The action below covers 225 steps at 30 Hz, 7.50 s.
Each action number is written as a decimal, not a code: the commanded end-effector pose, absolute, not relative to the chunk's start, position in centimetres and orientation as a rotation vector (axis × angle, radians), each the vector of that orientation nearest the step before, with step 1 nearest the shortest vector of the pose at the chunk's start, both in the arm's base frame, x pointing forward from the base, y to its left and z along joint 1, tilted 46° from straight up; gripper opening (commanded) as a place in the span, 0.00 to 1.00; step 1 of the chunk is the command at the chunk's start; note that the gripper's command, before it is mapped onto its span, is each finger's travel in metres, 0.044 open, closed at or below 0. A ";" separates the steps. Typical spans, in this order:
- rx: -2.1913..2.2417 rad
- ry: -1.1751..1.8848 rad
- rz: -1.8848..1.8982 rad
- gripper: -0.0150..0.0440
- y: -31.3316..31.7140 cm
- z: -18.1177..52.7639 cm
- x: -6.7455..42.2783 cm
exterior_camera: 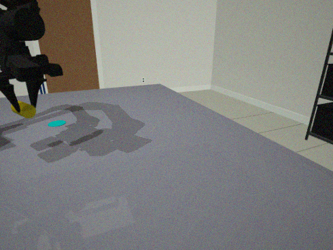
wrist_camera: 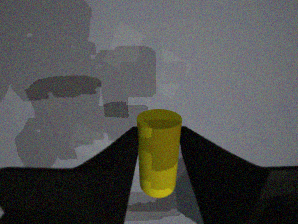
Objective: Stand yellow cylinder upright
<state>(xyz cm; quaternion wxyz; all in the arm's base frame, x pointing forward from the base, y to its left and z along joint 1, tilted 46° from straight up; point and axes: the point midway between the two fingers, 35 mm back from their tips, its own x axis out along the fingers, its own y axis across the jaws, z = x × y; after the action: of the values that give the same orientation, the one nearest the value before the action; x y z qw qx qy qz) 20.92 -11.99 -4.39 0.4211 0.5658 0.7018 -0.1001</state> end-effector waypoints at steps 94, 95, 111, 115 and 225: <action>0.863 1.654 0.247 0.43 3.4 12.8 24.5; 0.857 1.655 0.242 0.43 3.4 12.8 24.5; 0.773 1.654 0.160 0.43 3.7 12.0 23.9; 0.752 1.651 0.141 0.43 3.8 11.8 23.7; 0.394 1.200 -0.274 0.43 4.2 9.5 22.7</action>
<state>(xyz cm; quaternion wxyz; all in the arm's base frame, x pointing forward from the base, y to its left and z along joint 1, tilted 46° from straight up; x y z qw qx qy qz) 22.69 4.25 9.52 0.7937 0.1850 0.5665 -0.1219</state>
